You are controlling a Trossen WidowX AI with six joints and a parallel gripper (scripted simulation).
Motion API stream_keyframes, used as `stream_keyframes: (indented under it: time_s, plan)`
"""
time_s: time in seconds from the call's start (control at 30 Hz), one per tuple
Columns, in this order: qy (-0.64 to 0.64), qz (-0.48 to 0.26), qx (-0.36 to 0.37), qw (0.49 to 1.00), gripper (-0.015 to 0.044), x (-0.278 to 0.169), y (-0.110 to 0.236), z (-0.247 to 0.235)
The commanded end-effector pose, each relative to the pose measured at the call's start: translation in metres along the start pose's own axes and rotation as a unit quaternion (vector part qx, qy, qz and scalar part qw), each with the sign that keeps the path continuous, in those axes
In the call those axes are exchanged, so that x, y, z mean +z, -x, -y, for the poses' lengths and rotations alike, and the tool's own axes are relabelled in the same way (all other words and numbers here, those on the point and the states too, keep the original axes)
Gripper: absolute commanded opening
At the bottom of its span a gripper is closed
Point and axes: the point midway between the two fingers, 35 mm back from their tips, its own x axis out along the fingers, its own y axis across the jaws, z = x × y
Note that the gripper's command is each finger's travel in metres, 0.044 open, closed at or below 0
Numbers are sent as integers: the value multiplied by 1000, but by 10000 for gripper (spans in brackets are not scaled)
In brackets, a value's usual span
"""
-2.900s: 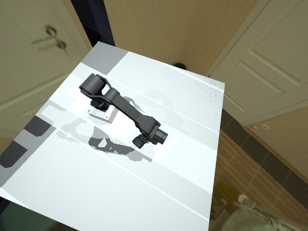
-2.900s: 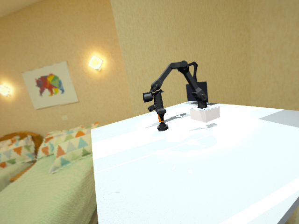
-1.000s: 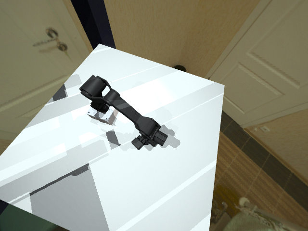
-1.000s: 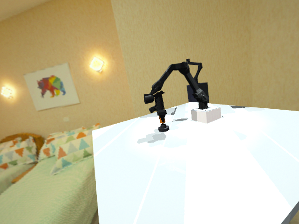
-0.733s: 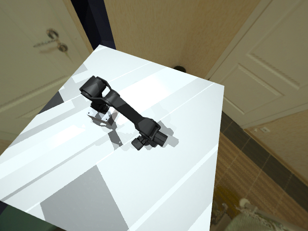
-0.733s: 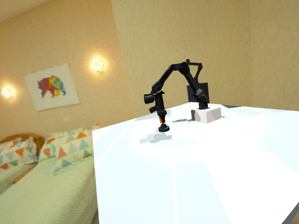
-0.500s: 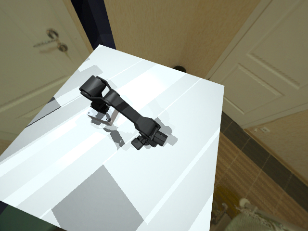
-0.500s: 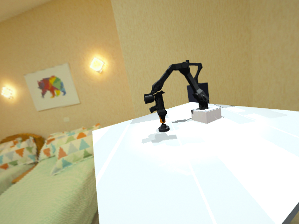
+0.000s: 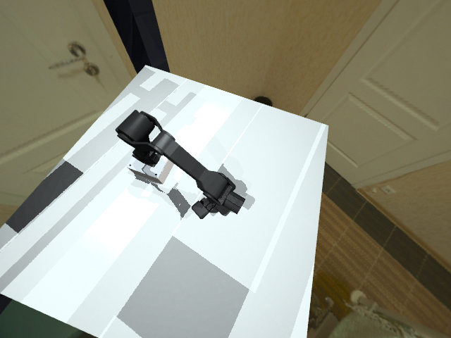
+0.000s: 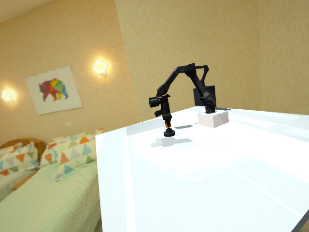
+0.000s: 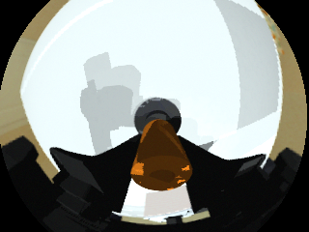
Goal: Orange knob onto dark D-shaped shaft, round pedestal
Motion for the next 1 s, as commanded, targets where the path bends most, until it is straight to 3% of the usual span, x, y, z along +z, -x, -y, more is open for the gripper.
stream_keyframes:
  time_s: [0.0, 0.97]
  plan:
    - [-3, 1, -1, 1000, 0, 0, 0, 0]
    - [9, 1, -1, 1000, 0, 0, -2, 0]
